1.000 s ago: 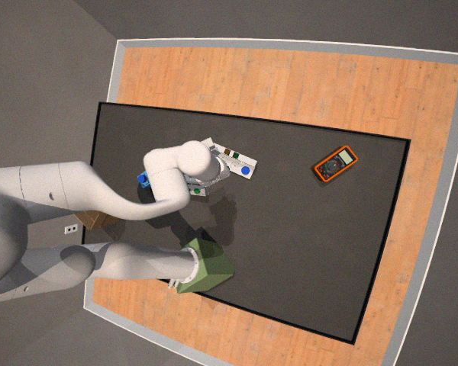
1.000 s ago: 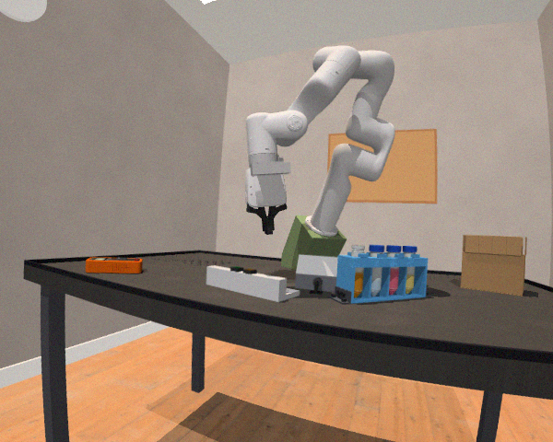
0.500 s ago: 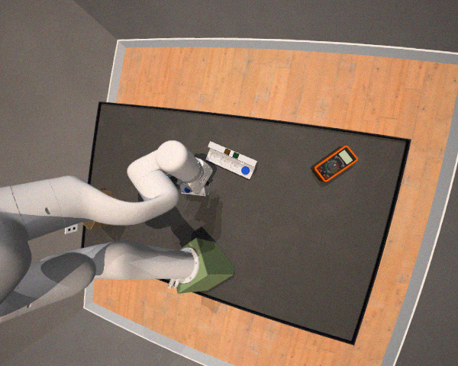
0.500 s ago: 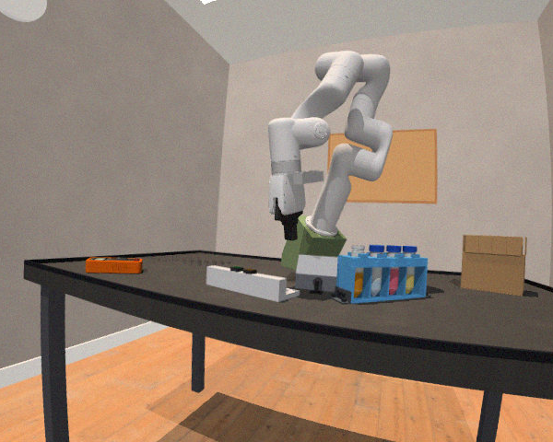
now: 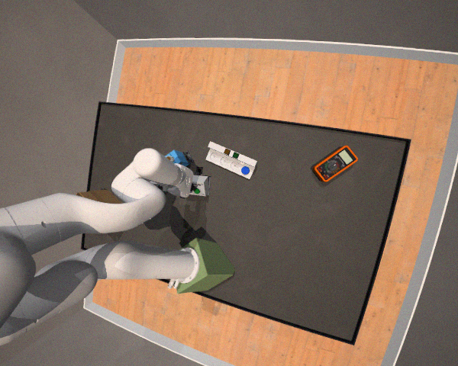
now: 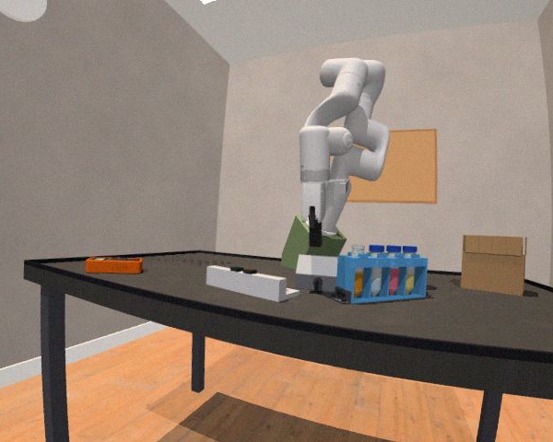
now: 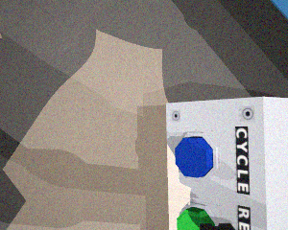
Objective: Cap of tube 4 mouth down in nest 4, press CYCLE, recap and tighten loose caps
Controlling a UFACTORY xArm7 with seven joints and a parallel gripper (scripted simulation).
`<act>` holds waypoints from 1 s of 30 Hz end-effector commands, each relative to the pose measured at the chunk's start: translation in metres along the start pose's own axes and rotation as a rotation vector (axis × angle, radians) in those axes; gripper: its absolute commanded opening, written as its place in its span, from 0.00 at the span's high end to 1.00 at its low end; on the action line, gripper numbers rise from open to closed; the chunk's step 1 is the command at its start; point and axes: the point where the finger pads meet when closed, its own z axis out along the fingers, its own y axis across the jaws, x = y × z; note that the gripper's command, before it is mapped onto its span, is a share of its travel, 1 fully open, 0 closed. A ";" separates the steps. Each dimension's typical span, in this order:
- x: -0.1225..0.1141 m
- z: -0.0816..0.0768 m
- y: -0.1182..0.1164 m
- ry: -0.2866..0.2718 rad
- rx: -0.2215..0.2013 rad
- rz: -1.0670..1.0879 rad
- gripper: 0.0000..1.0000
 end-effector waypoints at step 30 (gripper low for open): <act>0.041 0.030 -0.007 -0.007 -0.007 -0.011 1.00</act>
